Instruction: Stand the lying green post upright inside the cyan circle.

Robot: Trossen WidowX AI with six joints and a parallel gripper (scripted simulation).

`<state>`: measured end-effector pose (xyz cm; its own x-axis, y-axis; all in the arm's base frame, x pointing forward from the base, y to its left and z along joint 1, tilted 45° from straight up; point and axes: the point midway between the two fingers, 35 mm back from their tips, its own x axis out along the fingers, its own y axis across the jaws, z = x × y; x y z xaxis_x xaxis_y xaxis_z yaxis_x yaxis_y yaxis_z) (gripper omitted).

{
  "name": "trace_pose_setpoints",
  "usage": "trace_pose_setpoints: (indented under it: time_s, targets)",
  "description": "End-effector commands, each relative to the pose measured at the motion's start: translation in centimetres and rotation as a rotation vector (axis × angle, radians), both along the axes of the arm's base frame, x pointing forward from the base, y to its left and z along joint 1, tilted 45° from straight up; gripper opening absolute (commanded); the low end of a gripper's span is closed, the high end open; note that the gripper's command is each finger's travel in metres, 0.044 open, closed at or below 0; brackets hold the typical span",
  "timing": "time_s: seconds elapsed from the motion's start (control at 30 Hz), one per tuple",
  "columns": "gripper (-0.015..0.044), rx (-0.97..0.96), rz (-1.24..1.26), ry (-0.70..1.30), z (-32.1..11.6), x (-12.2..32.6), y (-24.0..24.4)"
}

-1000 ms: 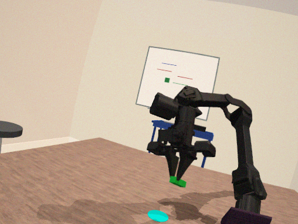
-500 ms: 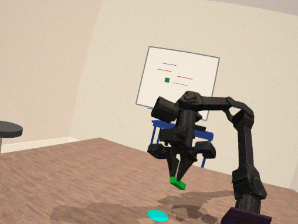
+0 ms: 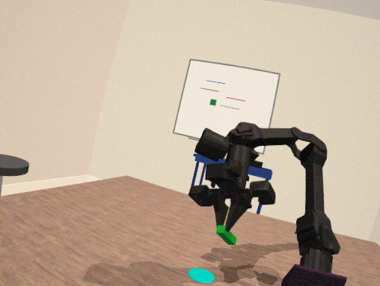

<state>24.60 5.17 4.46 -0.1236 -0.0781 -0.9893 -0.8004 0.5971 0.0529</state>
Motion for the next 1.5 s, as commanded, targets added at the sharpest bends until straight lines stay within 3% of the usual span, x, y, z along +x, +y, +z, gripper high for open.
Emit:
trace_pose_setpoints:
  time_s: [0.0,1.47]
  targets:
    - [0.0023,0.029,0.002,-0.007,-0.11,-0.16,-0.01]
    - [0.0023,0.299,0.042,-0.194,0.36,0.01,-0.19]
